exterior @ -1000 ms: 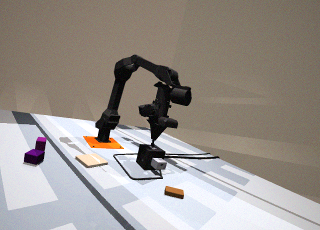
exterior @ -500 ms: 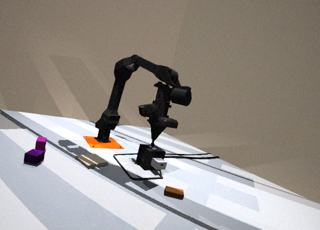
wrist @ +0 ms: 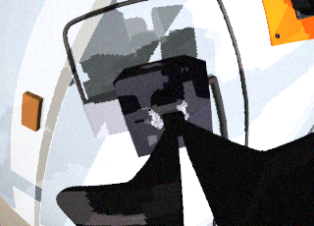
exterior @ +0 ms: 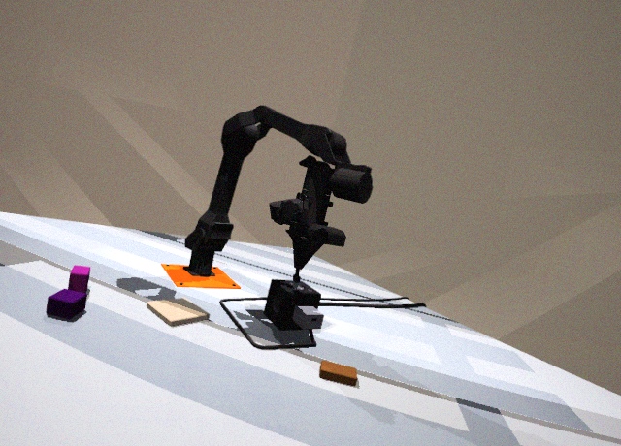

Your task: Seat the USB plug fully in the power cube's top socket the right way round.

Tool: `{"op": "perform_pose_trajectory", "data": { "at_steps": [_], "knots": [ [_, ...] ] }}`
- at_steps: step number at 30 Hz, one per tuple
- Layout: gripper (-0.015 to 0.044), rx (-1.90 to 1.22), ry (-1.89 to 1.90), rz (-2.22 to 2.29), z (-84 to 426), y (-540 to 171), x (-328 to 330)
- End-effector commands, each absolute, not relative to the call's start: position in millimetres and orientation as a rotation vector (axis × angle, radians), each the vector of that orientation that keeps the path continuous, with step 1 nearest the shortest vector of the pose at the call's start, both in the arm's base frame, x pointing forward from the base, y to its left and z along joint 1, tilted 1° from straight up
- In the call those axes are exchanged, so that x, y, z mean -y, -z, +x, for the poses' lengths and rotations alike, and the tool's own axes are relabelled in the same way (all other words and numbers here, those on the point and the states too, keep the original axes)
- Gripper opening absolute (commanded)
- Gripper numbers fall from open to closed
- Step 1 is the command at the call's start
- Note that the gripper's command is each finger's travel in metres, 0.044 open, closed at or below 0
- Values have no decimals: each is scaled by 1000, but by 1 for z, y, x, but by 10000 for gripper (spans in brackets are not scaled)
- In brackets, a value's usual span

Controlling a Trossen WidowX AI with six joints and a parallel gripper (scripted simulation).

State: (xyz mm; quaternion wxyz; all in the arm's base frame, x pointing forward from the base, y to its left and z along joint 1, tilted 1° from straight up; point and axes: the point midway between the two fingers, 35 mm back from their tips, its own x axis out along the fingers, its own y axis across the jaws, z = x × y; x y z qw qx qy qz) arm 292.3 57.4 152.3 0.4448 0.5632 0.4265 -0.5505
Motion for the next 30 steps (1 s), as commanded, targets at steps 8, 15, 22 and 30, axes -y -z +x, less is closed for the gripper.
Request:
{"op": "perform_pose_trajectory", "data": {
  "at_steps": [8, 15, 22, 30],
  "knots": [
    [0, -1055, 1362, 1398, 293, -161, -58],
    [0, -1055, 1362, 1398, 292, -166, -58],
    [0, -1055, 1362, 1398, 292, -171, -58],
    [0, -1055, 1362, 1398, 292, -176, -58]
  ]
}}
